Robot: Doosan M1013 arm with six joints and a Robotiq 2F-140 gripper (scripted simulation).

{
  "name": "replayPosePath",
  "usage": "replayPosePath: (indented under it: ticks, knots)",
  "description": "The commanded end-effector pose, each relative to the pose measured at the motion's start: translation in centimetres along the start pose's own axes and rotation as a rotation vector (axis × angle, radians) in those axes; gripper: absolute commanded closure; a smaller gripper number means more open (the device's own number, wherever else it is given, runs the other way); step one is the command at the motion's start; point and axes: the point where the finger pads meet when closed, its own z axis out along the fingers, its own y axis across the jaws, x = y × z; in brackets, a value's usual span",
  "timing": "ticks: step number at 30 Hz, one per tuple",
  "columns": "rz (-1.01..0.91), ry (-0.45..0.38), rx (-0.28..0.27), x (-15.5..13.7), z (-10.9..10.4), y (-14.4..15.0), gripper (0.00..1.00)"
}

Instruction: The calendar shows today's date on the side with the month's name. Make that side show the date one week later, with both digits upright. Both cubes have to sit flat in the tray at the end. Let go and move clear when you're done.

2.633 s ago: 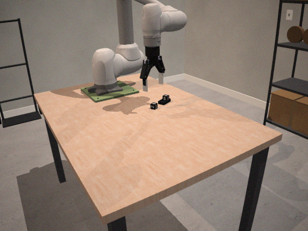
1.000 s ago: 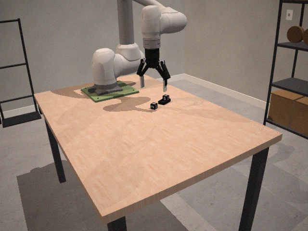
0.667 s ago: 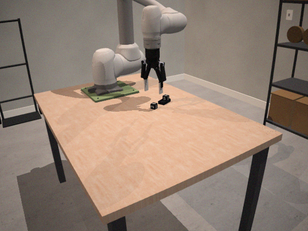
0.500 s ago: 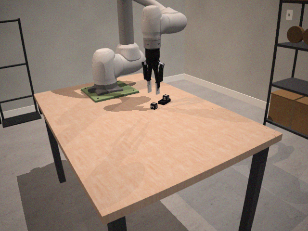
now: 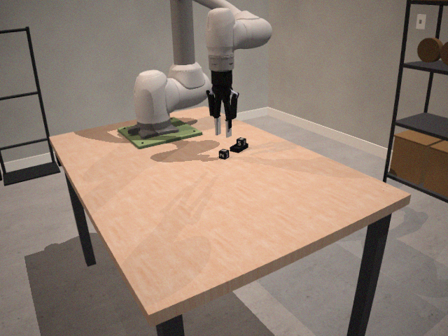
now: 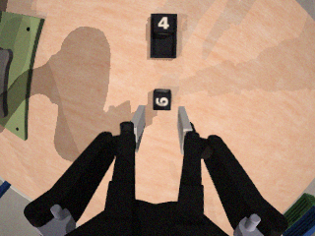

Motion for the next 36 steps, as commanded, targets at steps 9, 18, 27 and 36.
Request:
replayPosePath:
  ticks: [9,18,27,36]
  knots:
    - [0.000,0.000,0.000,0.0,0.0,0.0,0.65]
    - [0.000,0.000,0.000,0.0,0.3,0.0,0.65]
    - [0.000,0.000,0.000,0.0,0.9,0.0,0.65]
    - [0.000,0.000,0.000,0.0,2.2,0.0,0.65]
